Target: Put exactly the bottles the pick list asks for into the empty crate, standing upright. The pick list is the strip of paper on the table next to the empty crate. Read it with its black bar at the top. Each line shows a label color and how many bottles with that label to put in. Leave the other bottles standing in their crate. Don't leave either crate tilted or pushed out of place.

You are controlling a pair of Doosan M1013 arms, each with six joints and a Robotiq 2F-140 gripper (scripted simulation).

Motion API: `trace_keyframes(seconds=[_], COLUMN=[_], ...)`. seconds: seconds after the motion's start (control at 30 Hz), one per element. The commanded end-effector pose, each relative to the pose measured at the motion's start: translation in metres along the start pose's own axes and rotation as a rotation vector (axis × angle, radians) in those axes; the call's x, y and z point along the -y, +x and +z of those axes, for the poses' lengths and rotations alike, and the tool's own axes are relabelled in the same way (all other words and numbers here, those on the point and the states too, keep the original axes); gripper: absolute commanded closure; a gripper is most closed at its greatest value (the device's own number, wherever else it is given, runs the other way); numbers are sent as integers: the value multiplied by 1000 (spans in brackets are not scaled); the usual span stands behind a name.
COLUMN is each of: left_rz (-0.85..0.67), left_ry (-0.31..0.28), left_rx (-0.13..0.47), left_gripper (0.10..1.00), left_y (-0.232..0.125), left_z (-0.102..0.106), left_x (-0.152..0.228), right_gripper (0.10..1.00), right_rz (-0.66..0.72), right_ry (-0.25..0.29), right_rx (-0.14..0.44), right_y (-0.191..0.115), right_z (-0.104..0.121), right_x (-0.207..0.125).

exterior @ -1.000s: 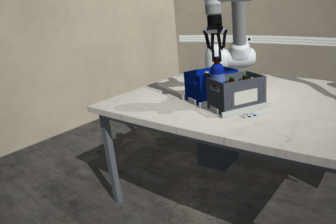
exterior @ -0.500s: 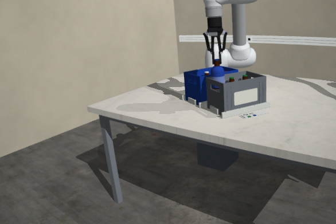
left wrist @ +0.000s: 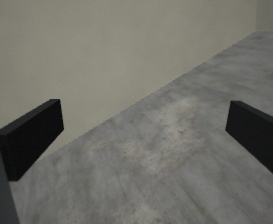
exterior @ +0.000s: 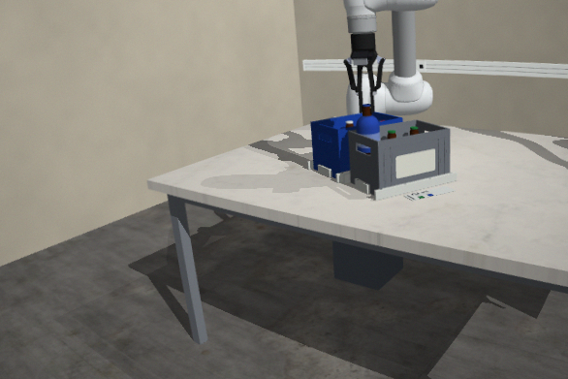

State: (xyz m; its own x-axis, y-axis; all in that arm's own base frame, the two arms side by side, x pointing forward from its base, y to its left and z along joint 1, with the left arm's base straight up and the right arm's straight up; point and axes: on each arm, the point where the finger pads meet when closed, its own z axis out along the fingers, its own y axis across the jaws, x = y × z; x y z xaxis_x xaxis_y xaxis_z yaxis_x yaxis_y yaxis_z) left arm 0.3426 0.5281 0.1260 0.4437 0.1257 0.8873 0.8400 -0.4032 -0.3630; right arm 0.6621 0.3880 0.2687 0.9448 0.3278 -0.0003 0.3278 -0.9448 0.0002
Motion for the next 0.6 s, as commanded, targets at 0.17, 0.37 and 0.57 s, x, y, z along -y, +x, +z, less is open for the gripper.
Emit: trace_keyframes(seconds=[0.17, 0.37, 0.57], left_rz=[0, 0, 0], left_ry=[0, 0, 0], left_rx=[-1, -1, -1], left_gripper=[98, 98, 98], left_y=[1, 1, 1], left_z=[0, 0, 0], left_x=[0, 0, 0], right_gripper=[999, 999, 999], right_rz=[0, 0, 0], right_ry=[1, 1, 1], right_rx=[-1, -1, -1], right_y=[0, 0, 0], right_z=[7, 11, 17], right_x=[0, 0, 0])
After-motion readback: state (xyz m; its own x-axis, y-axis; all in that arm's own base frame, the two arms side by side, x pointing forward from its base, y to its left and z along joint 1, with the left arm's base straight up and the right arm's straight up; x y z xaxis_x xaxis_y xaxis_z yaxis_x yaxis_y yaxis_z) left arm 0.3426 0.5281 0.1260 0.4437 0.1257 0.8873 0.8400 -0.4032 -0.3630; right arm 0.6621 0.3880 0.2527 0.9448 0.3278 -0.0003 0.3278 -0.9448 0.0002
